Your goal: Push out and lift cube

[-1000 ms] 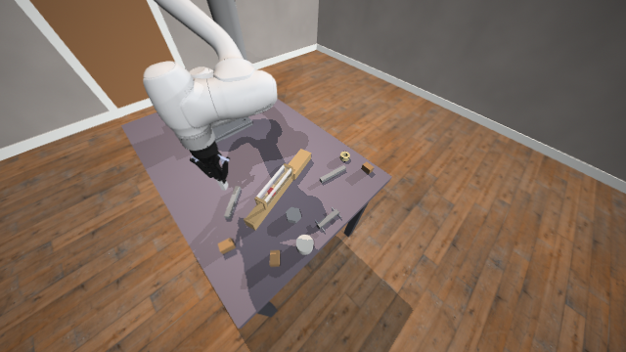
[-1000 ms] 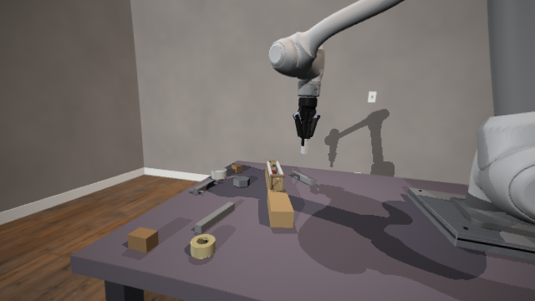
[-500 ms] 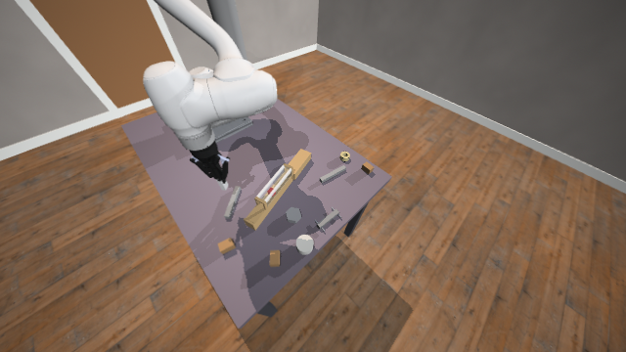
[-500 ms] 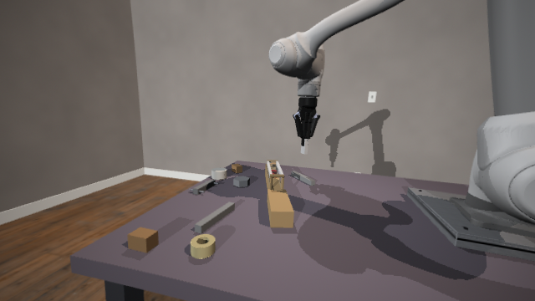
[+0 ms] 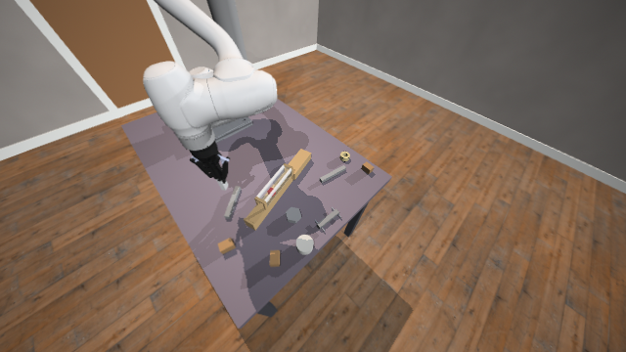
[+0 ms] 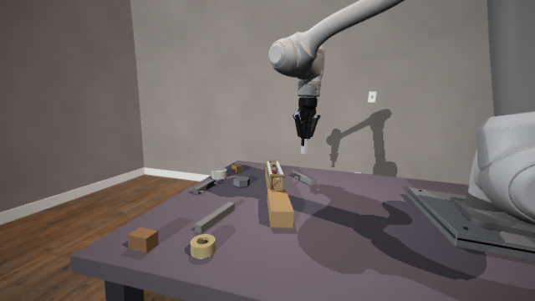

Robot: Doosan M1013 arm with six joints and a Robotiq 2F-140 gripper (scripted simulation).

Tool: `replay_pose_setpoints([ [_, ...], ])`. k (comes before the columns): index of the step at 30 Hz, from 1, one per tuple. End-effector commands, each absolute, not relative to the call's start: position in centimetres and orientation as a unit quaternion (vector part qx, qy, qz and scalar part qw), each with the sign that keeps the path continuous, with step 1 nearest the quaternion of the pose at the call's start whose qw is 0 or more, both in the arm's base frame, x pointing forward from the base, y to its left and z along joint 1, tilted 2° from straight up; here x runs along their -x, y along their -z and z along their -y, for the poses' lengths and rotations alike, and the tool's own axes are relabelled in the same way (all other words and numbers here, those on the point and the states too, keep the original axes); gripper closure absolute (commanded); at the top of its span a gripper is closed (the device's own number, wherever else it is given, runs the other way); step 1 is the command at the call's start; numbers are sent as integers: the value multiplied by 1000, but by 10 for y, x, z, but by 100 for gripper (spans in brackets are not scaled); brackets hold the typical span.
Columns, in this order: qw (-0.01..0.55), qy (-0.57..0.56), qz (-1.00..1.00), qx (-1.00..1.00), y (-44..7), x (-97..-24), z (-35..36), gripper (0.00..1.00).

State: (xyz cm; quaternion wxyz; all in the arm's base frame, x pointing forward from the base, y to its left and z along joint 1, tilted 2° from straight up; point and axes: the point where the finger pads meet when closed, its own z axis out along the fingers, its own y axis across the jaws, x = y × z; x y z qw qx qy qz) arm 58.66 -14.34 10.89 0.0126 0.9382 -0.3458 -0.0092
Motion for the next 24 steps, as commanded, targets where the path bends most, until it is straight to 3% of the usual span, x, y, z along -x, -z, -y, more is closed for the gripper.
replay_pose_setpoints([
  [1, 13, 9, 346, -938, -109, -587, 143, 100],
  [13, 13, 9, 346, -938, -109, -587, 143, 100],
  [14, 13, 9, 346, -938, -109, -587, 143, 77],
  [24, 13, 9, 346, -938, -109, -587, 143, 77],
])
